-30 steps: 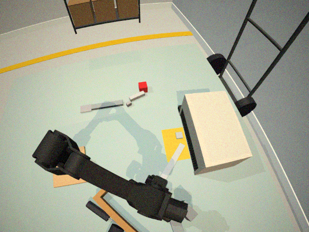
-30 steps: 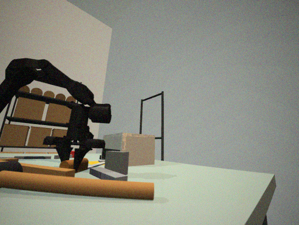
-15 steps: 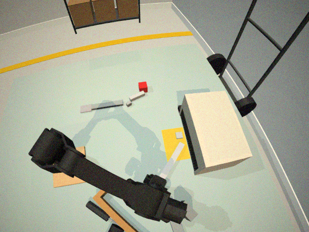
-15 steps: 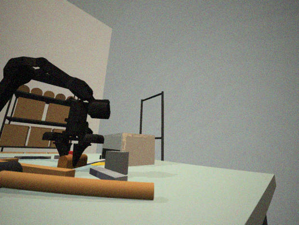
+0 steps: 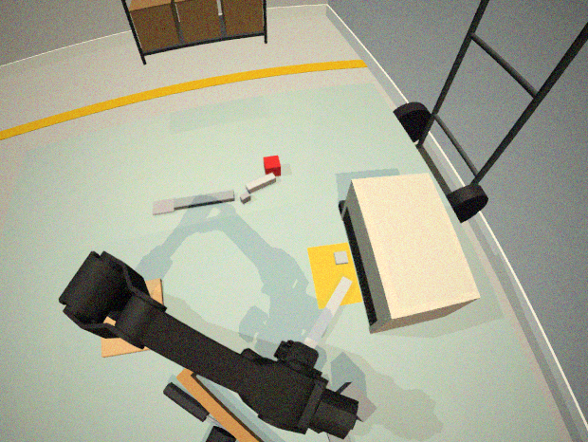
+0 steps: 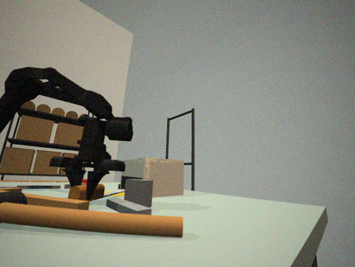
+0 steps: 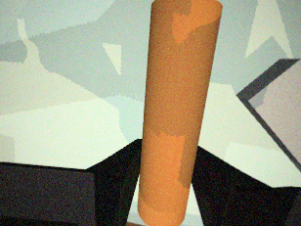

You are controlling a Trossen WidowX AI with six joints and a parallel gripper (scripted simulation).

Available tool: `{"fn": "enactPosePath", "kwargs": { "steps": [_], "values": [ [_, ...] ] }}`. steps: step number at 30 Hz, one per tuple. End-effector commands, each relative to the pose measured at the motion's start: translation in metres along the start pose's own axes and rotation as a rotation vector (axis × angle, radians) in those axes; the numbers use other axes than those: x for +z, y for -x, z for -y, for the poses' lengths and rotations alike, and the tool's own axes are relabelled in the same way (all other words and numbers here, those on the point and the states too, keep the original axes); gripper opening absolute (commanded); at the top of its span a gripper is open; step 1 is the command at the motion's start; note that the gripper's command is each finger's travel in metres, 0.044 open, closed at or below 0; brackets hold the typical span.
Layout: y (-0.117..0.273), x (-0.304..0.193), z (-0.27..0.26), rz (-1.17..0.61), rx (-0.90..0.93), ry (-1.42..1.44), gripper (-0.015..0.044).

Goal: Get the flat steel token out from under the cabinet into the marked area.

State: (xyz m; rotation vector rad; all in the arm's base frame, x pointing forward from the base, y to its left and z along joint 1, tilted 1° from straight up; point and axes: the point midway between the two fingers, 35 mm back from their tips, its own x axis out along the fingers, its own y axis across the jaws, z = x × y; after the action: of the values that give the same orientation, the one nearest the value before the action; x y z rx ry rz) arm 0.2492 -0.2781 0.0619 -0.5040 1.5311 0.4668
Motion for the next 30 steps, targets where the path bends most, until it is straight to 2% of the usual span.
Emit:
{"fn": "enactPosePath", "kwargs": {
  "steps": [1,12,20,24,27,30],
  "values": [
    [0.007,-0.002,0.007,0.009,-0.021,0.006,0.0000],
    [-0.004,-0.007,0.012,0.009,-0.022,0.006,0.0000],
    [-0.011,-0.008,0.008,-0.003,0.007,-0.001,0.0200],
    [-0.010,-0.008,0.009,-0.003,0.006,-0.001,0.0200],
    [-0.010,-0.008,0.009,0.002,-0.005,-0.001,0.0270],
    [-0.013,-0.008,0.008,0.007,-0.017,-0.002,0.0270]
  ]
}}
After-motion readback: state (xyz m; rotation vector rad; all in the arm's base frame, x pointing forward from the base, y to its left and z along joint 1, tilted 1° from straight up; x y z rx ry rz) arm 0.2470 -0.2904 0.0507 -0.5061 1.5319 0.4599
